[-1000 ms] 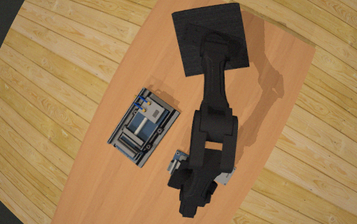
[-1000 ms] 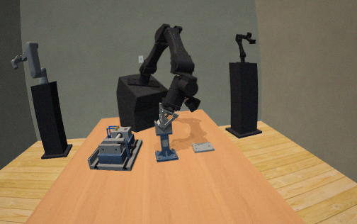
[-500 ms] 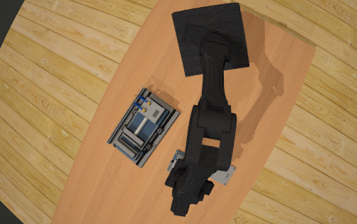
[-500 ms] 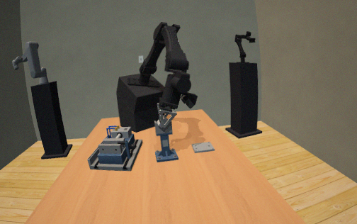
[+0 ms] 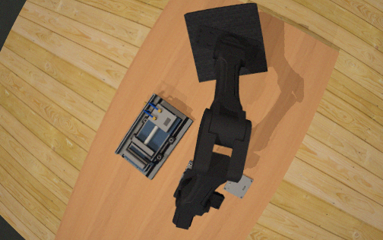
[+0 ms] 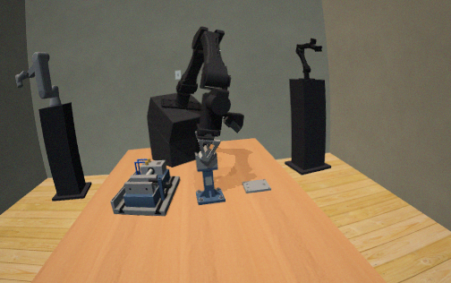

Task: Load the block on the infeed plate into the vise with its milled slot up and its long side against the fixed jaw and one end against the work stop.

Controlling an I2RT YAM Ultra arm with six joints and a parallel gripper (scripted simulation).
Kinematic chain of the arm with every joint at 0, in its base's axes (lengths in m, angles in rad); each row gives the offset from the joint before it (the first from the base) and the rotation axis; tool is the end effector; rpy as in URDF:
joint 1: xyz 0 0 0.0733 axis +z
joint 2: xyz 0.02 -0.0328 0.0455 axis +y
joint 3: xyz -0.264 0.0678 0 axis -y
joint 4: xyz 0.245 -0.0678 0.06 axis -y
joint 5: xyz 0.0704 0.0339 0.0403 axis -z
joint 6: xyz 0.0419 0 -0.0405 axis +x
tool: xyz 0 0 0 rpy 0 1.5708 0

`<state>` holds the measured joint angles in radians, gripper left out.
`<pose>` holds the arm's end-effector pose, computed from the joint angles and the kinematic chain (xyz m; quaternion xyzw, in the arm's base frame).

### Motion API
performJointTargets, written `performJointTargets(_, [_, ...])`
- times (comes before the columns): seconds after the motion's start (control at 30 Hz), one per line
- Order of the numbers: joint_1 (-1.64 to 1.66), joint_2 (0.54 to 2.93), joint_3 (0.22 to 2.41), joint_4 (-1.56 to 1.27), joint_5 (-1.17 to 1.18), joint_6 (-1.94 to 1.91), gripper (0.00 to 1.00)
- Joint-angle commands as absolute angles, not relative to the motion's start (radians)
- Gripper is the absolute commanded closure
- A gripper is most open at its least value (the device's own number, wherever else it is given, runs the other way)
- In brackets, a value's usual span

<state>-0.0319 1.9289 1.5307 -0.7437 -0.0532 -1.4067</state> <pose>0.4080 -0.0097 0.2242 -0.6242 0.7513 -0.1206 0.1772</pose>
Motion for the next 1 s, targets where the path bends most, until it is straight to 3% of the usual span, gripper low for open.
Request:
performJointTargets(0.0, [-0.064,1.889,1.511,-0.722,-0.124,-1.434,0.19])
performJointTargets(0.97, [-0.197,1.935,1.485,-0.676,-0.485,-1.551,0.19])
